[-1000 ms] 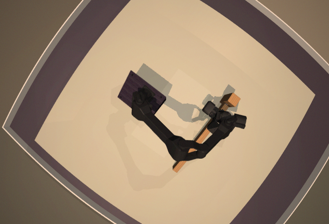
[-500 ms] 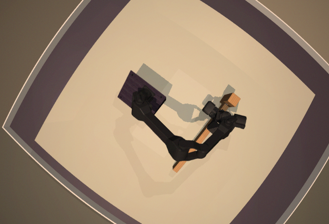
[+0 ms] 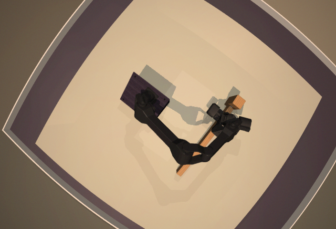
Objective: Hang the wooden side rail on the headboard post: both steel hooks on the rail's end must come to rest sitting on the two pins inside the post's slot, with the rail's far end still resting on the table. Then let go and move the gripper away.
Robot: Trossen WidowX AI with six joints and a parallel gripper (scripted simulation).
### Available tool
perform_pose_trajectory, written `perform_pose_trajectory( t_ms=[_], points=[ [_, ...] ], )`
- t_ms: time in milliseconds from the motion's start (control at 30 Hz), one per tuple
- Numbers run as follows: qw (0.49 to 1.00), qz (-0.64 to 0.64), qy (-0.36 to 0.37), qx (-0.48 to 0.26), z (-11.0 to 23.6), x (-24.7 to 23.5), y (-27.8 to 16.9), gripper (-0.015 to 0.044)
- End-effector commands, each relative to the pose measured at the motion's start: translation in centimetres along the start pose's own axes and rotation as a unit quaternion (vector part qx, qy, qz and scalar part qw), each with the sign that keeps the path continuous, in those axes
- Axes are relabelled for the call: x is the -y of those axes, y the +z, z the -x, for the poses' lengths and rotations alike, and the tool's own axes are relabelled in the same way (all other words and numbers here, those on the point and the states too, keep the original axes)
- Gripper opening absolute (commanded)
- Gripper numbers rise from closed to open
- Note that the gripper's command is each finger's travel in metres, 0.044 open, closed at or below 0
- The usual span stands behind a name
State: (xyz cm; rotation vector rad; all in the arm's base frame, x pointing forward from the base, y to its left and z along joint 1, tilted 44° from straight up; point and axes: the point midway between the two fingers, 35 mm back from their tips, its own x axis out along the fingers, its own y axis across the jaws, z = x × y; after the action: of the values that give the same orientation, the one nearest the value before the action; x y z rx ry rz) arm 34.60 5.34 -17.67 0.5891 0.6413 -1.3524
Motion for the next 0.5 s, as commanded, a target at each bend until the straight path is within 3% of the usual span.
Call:
perform_pose_trajectory(
  t_ms=[0, 467],
  points=[
    [1.0, 0.004, 0.003, -0.004, 0.19, 0.0, -0.36, 0.0],
    [1.0, 0.004, 0.003, -0.004, -0.03, 0.0, -0.36, 0.0]
  ],
)
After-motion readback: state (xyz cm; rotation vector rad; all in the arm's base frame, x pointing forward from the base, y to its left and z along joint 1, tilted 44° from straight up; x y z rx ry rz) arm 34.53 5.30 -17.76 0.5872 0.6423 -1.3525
